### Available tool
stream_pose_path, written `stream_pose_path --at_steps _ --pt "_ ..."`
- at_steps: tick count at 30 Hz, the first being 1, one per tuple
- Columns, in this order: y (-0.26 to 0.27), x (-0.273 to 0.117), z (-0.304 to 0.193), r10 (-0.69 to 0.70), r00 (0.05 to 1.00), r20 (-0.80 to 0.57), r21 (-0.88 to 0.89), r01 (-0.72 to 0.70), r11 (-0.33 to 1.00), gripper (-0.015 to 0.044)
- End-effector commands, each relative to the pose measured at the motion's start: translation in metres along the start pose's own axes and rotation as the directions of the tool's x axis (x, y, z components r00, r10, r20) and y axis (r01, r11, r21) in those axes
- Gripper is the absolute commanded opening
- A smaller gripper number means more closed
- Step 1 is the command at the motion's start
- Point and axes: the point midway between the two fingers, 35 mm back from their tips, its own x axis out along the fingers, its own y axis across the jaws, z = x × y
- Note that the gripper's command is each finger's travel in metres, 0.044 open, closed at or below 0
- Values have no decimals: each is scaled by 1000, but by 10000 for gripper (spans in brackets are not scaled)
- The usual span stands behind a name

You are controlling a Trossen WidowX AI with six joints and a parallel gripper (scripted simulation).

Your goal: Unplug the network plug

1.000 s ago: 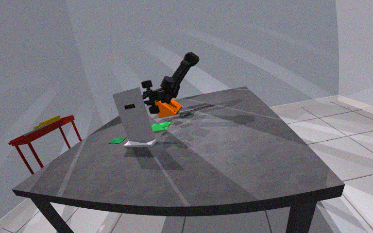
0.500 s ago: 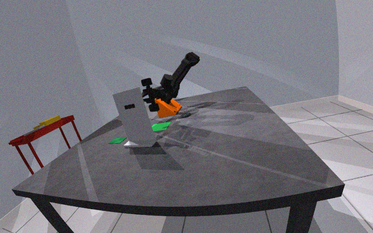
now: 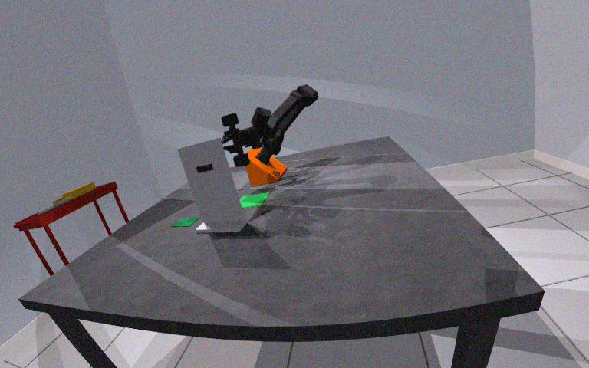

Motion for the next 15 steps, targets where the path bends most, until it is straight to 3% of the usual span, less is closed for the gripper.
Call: stream_pose_path --at_steps 1,8,15 --pt "-8 -4 -1 2 1000 4 -5 -2 1000 0" --pt "-11 -7 -4 24 1000 1 -19 -24 1000 0" --pt "26 -5 -17 250 968 -14 -138 -249 959 0"
